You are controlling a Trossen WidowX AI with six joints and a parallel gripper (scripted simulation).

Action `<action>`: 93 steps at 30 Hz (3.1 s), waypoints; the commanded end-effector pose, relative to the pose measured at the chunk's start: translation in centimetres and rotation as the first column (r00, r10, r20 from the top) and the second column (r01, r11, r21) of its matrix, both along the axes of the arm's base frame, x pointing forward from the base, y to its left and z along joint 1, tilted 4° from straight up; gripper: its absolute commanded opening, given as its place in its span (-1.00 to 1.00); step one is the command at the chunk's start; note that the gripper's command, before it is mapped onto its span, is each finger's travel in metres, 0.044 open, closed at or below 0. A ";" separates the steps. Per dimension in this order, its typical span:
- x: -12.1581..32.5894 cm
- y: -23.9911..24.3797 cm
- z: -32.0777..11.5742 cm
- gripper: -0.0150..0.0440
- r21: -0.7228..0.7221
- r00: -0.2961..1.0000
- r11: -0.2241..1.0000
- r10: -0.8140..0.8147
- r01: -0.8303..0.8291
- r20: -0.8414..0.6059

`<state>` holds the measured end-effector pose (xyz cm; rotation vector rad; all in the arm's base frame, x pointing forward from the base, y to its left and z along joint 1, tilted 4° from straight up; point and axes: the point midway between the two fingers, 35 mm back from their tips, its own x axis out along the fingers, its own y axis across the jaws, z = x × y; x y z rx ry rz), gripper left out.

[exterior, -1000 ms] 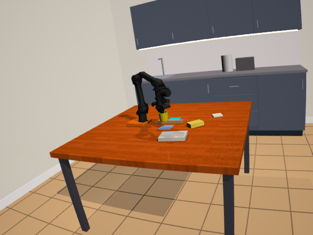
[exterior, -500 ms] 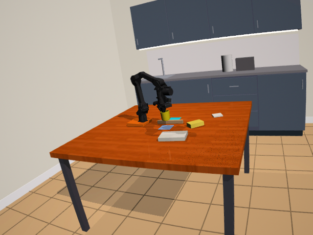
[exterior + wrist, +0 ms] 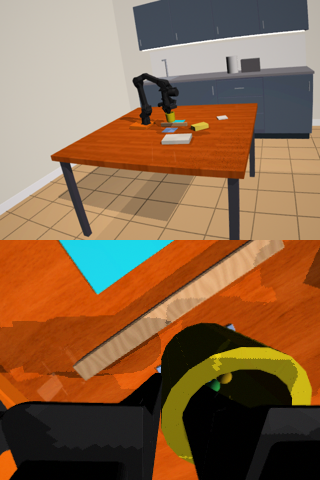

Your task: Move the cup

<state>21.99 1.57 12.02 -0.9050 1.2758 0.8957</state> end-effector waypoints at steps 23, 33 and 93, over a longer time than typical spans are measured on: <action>-0.8 3.8 0.2 -0.49 -0.002 1.000 1.000 -0.002 0.002 0.000; -1.2 5.3 0.3 -0.49 0.000 1.000 1.000 -0.002 0.002 0.000; -3.5 13.6 0.3 -0.49 0.007 1.000 1.000 -0.002 0.002 -0.002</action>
